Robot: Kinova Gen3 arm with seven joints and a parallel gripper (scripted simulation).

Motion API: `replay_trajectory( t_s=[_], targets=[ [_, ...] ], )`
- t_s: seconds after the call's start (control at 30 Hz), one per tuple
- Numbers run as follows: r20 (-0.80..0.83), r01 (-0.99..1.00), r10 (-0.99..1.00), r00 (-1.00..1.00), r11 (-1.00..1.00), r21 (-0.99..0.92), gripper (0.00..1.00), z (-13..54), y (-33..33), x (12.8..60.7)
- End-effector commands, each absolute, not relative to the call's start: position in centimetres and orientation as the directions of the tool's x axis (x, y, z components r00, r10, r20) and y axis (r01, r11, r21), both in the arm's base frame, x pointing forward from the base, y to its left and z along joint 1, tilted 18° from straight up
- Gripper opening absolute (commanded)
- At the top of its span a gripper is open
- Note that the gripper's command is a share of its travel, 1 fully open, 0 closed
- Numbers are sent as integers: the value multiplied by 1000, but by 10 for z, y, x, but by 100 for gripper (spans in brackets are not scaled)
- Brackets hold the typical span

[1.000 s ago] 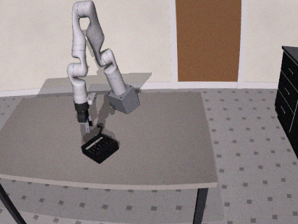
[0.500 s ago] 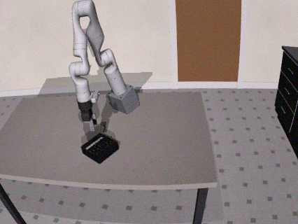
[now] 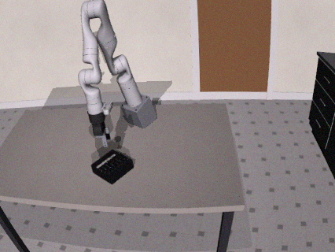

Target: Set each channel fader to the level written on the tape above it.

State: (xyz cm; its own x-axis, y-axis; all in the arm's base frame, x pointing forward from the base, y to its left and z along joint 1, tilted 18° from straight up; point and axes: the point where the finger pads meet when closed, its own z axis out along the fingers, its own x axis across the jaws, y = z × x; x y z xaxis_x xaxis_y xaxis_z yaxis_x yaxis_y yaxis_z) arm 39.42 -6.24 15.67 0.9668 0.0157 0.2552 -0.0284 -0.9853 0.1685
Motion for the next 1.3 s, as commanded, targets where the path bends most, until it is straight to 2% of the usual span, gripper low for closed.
replay_trajectory(
  t_s=[0.0,0.63,0.93,1.1,1.17,1.27],
  targets=[
    [257,-28,16,966,-985,168,100,157,-62,395],
    [247,43,94,964,-978,206,100,155,-69,395],
    [183,308,380,907,-894,326,100,145,-89,400],
    [103,525,606,789,-751,400,100,138,-102,406],
    [103,525,606,789,-751,400,100,138,-102,406],
    [41,655,739,672,-620,432,100,132,-108,412]
  ],
)
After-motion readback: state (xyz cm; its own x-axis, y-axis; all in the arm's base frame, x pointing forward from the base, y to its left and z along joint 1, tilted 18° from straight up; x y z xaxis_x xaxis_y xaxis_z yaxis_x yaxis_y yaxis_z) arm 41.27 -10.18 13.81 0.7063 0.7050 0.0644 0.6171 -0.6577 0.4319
